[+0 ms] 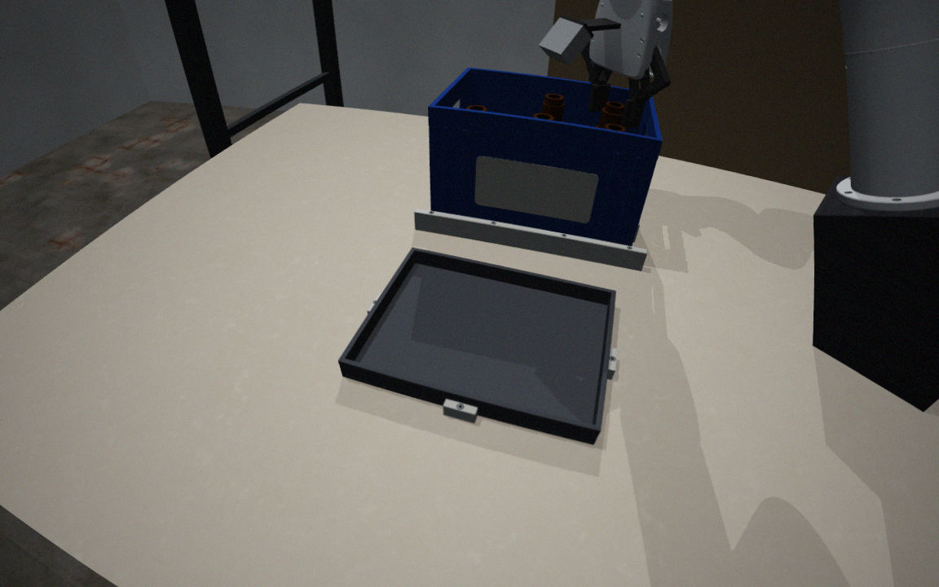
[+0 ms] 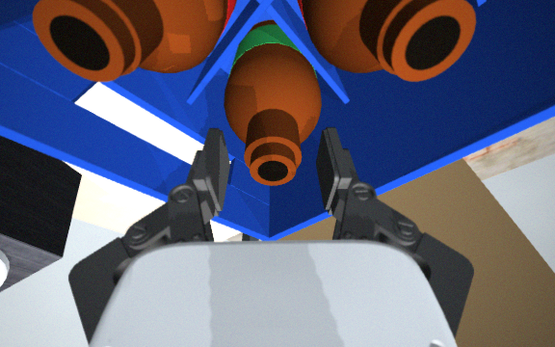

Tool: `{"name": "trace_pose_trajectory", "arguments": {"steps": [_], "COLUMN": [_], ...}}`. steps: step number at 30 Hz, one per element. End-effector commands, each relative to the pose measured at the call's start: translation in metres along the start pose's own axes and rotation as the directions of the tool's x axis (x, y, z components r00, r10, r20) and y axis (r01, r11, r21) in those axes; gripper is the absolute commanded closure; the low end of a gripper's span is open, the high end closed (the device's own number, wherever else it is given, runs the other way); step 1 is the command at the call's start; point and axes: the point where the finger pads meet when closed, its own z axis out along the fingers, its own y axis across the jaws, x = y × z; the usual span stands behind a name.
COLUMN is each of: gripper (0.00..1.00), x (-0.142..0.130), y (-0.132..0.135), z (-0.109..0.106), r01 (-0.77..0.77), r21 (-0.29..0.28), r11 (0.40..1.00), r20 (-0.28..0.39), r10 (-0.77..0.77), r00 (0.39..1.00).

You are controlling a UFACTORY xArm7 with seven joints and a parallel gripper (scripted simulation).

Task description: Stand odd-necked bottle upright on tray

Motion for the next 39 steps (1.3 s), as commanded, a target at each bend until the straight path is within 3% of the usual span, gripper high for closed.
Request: {"name": "trace_pose_trajectory", "arguments": {"steps": [1,17,18,39], "gripper": [0.35,0.35,1.0,1.0], "x": [0.0005,0.0005,0.0005,0.0005], "y": [0.0012,0.0012,0.0012,0.0012], "z": [0.0,0.0002,0.0002,0.0002], "r01": [0.0,0.0,0.0,0.0], "r21": [-0.003,-0.003,-0.003,-0.003], "r11": [1.0,1.0,1.0,1.0], "r20": [-0.001,-0.001,-0.001,-0.001], "r10": [0.0,0.0,0.0,0.0], "r00": [1.0,1.0,1.0,1.0]}}
